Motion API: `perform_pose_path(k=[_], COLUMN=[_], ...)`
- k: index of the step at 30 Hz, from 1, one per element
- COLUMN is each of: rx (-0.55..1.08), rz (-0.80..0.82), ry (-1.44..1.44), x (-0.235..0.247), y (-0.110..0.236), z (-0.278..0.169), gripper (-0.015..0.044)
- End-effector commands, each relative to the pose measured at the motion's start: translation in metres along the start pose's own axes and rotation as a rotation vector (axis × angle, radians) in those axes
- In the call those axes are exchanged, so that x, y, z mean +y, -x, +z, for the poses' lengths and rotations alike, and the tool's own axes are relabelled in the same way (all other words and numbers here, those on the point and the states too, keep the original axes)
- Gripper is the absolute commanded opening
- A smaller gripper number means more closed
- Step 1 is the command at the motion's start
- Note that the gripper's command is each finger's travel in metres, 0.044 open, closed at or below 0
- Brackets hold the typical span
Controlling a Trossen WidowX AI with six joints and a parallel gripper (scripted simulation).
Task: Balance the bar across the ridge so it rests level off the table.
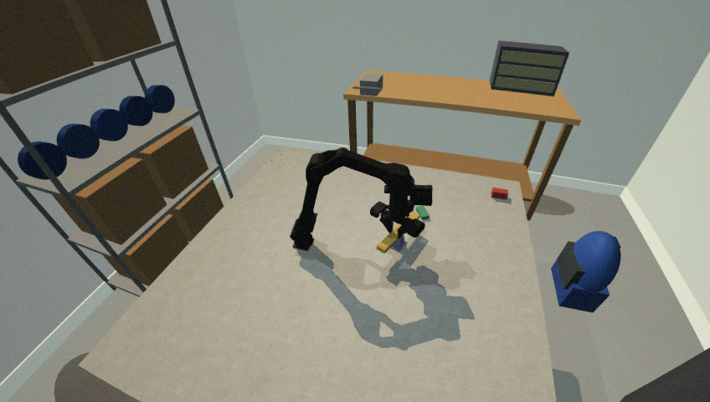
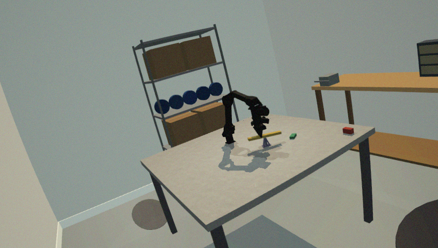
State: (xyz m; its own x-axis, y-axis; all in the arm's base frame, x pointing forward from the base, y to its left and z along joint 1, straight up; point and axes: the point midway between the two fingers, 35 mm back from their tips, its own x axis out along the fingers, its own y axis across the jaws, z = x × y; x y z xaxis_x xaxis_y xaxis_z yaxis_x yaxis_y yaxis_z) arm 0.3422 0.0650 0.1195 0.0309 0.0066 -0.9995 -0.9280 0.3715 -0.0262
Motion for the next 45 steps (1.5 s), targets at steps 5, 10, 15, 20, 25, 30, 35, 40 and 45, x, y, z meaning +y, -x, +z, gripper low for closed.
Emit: perform_pose_path(k=[5,10,15,20,25,30,35,40,45], rx=[-0.001,-0.001,-0.001,-0.001,-0.001,-0.001,0.000,0.000,0.000], rz=[-0.002,-0.002,-0.002,-0.002,-0.002,-0.002,-0.002,-0.002,-0.002], ry=[0.004,0.004,0.004,0.004,0.004,0.004,0.004,0.004,0.004], x=[-0.0004,-0.0004,-0.0003,-0.0002,-0.0002,-0.0001,-0.0001,-0.0001,0.0000], y=[-0.0009,-0.0013,-0.0018,-0.0021,-0.0026,-0.0030,-0.0035,-0.0038,-0.0042], z=[0.0003,0.0002,0.0002,0.0001,0.0000,0.0000,-0.0001,-0.0002,-0.0002], gripper=[0.0000,0.0000,0.0000,0.0000,0.0000,0.0000,0.0000,0.0000,0.0000])
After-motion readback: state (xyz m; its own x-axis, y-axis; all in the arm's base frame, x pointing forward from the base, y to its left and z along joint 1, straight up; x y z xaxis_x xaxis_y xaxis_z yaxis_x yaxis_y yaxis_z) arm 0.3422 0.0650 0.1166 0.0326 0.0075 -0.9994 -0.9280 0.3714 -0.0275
